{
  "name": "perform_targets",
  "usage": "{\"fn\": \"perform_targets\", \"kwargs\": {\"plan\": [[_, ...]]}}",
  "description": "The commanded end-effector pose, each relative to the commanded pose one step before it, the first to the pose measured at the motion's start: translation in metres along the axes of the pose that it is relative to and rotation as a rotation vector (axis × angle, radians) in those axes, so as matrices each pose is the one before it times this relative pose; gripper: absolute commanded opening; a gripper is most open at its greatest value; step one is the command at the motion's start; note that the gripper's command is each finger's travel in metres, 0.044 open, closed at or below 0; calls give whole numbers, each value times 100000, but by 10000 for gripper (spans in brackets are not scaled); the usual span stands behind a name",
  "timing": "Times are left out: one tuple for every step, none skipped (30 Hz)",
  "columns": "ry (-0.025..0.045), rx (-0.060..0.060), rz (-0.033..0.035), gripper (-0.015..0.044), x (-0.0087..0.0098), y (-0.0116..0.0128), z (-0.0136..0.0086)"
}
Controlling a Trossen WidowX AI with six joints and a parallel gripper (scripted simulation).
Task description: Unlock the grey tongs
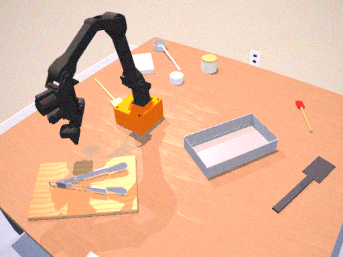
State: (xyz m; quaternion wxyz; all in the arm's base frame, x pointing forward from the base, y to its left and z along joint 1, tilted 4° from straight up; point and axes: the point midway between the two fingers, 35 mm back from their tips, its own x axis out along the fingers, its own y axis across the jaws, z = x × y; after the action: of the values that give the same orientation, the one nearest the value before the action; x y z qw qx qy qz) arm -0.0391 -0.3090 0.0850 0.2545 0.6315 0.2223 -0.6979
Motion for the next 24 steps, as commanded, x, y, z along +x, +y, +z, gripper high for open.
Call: {"fn": "perform_targets", "kwargs": {"plan": [[313, -381, 392, 440, -1086, -186, -161], [-240, -149, 130, 440, -780, 66, 24], [-186, 268, -33, 440, -963, 42, 19], [-220, 321, -41, 440, -1159, 16, -8], [-113, 167, -22, 440, -606, -7, -17], [-66, 99, -13, 440, -359, -9, -14], [-24, 36, -5, 440, -131, -4, -6], [0, 0, 0, 440, 0, 0, 0], [0, 0, 0, 440, 0, 0, 0], [0, 0, 0, 440, 0, 0, 0], [0, 0, 0, 440, 0, 0, 0], [0, 0, 0, 440, 0, 0, 0], [0, 0, 0, 440, 0, 0, 0], [0, 0, 0, 440, 0, 0, 0], [0, 0, 0, 440, 0, 0, 0], [0, 0, 0, 440, 0, 0, 0], [0, 0, 0, 440, 0, 0, 0], [0, 0, 0, 440, 0, 0, 0], [0, 0, 0, 440, 0, 0, 0], [0, 0, 0, 440, 0, 0, 0], [0, 0, 0, 440, 0, 0, 0], [0, 0, 0, 440, 0, 0, 0], [0, 0, 0, 440, 0, 0, 0], [0, 0, 0, 440, 0, 0, 0]]}}
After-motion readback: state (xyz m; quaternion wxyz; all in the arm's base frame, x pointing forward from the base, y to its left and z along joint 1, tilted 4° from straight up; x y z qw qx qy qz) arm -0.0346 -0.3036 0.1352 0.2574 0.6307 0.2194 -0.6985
